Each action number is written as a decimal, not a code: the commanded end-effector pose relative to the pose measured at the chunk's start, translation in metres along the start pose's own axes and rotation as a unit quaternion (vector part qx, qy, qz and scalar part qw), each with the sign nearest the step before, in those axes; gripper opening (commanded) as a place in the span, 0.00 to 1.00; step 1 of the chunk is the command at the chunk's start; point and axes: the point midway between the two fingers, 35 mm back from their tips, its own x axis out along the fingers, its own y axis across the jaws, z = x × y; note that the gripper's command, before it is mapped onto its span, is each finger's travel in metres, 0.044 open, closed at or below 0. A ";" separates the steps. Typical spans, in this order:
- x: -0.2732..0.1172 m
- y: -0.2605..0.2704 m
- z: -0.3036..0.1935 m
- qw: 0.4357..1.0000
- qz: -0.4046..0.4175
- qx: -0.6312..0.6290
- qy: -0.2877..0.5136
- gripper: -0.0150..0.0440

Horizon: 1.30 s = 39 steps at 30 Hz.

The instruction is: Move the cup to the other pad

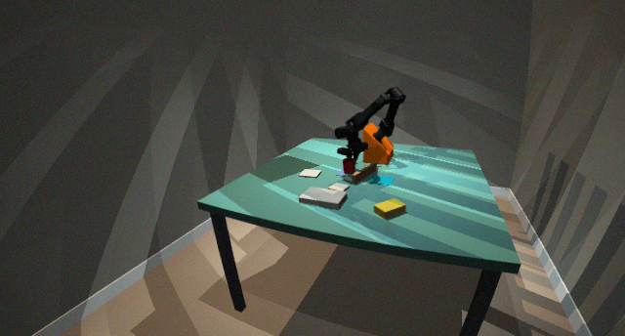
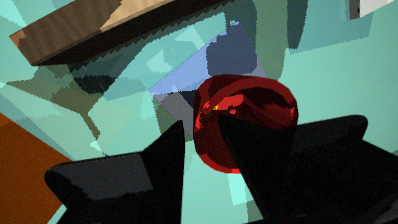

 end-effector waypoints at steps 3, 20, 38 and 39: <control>0.011 0.003 0.001 1.000 0.004 0.003 -0.003 0.50; 0.011 0.003 0.000 1.000 0.003 0.001 -0.001 0.33; -0.013 0.000 0.000 1.000 0.002 0.002 0.000 0.25; -0.016 -0.001 0.000 1.000 0.002 0.002 0.000 0.25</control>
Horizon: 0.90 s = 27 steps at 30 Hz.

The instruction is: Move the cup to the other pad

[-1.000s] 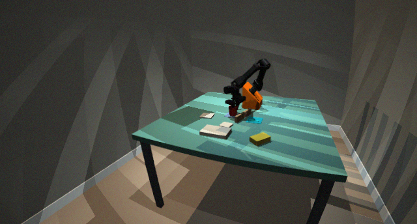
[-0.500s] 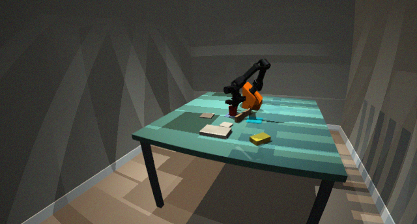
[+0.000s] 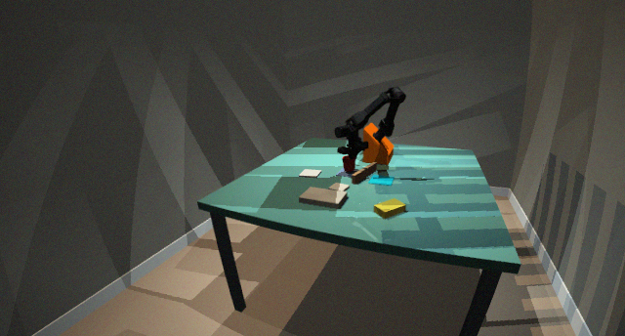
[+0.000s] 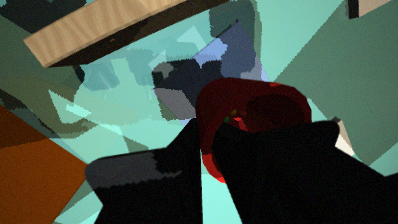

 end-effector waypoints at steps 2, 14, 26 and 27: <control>-0.020 -0.003 -0.001 1.000 -0.003 -0.003 0.002 0.25; -0.058 -0.004 0.001 1.000 -0.002 -0.002 0.001 0.25; -0.055 -0.004 0.002 1.000 -0.003 0.001 -0.002 0.25; -0.055 -0.004 0.002 1.000 -0.003 0.001 -0.002 0.25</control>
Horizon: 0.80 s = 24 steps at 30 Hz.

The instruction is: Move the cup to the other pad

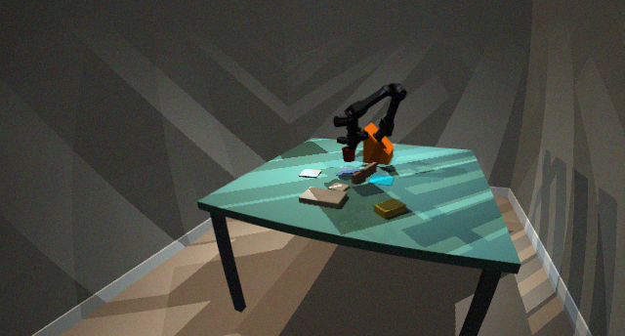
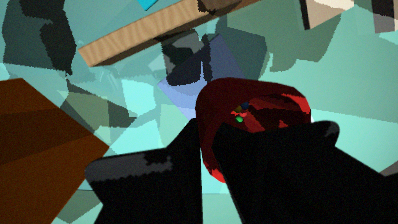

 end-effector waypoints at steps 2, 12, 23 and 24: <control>0.000 0.000 0.000 1.000 0.000 0.000 0.000 0.25; 0.000 0.002 0.007 1.000 0.000 -0.001 0.001 0.25; -0.002 0.008 0.033 1.000 0.001 -0.002 0.001 0.25; -0.002 0.008 0.035 1.000 0.001 -0.002 0.001 0.25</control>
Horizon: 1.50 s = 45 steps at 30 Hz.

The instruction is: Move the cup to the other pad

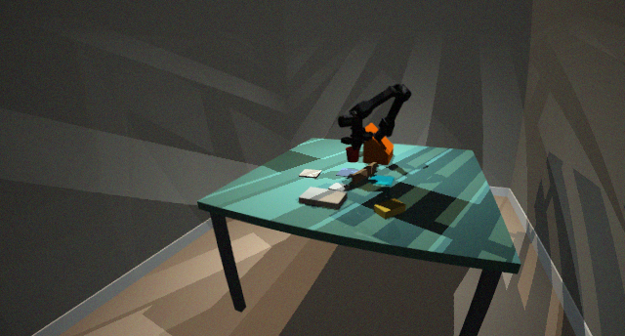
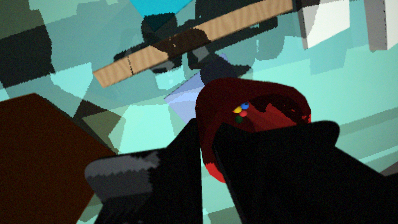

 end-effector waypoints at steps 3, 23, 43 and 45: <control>0.000 0.005 0.016 1.000 0.003 0.002 -0.002 0.25; -0.002 0.018 0.066 1.000 0.003 0.002 -0.003 0.25; -0.004 0.032 0.117 1.000 0.004 0.002 -0.004 0.25; -0.004 0.034 0.122 1.000 0.004 0.002 -0.004 0.25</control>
